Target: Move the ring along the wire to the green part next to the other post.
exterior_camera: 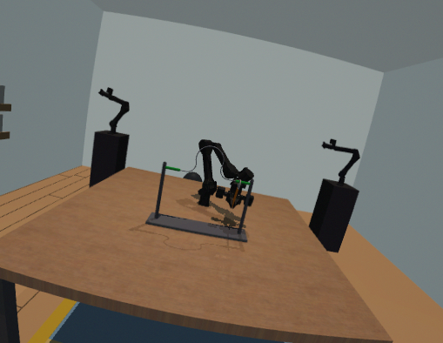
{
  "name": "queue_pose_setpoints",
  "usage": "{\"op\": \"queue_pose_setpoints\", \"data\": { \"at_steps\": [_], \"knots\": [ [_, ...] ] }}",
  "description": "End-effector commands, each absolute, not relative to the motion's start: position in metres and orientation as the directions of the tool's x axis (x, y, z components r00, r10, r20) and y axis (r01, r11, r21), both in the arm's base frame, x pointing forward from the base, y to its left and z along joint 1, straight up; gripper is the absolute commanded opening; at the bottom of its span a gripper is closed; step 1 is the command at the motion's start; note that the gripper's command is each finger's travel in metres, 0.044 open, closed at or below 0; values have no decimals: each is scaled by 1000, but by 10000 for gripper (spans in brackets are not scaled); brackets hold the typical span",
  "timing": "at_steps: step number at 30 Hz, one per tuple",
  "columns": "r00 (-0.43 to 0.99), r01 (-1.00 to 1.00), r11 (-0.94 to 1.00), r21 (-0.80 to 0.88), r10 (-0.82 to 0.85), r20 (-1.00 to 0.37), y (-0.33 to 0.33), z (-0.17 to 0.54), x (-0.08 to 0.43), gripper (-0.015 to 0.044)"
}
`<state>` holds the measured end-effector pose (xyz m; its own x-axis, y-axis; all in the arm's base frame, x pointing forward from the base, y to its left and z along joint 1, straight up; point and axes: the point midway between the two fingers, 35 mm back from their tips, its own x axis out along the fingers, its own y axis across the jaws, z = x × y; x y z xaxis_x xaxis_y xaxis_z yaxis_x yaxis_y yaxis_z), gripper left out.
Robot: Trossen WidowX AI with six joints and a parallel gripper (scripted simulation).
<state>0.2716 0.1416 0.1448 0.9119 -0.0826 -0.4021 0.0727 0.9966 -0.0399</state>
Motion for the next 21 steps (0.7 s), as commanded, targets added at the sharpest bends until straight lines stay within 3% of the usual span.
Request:
{"op": "queue_pose_setpoints", "data": {
  "at_steps": [1, 5, 17, 21],
  "knots": [
    [912, 80, 996, -36, -88, -401, 141, 145, 272, -150],
    [912, 80, 996, -36, -88, -401, 141, 145, 272, -150],
    [911, 73, 997, -40, -83, -403, 142, 145, 270, 160],
    [909, 76, 996, -38, -85, -408, 144, 148, 261, 160]
  ]
}}
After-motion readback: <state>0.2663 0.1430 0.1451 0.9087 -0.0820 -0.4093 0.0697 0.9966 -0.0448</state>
